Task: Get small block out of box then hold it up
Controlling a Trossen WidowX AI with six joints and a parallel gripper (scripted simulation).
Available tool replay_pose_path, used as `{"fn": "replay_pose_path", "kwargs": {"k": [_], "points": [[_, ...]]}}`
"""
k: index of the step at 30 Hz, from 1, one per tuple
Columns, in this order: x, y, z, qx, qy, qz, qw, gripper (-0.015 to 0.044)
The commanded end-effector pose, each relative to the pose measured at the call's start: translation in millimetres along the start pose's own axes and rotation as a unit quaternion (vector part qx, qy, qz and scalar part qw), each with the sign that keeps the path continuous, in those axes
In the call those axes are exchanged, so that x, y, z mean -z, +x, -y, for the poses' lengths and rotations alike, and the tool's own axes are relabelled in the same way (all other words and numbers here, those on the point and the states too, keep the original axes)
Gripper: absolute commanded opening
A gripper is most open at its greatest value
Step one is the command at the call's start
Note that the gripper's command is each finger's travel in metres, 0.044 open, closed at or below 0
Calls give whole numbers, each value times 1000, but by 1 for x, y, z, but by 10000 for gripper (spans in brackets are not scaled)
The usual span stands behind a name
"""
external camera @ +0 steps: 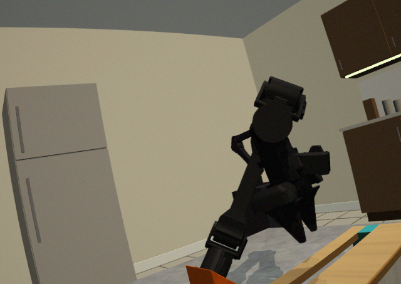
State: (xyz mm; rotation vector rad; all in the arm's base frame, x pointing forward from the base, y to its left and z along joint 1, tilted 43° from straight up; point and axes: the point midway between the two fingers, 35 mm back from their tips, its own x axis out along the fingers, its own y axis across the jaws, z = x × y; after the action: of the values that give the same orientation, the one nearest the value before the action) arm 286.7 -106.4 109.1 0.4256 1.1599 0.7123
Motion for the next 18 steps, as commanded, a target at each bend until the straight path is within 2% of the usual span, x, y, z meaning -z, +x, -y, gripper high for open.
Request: {"fn": "replay_pose_path", "kwargs": {"k": [1,9,18], "points": [[-5,-4,-42,11,349,39,936,285],[-5,-4,-59,7,504,56,862,285],[-3,-4,-76,-7,664,71,745,285]]}}
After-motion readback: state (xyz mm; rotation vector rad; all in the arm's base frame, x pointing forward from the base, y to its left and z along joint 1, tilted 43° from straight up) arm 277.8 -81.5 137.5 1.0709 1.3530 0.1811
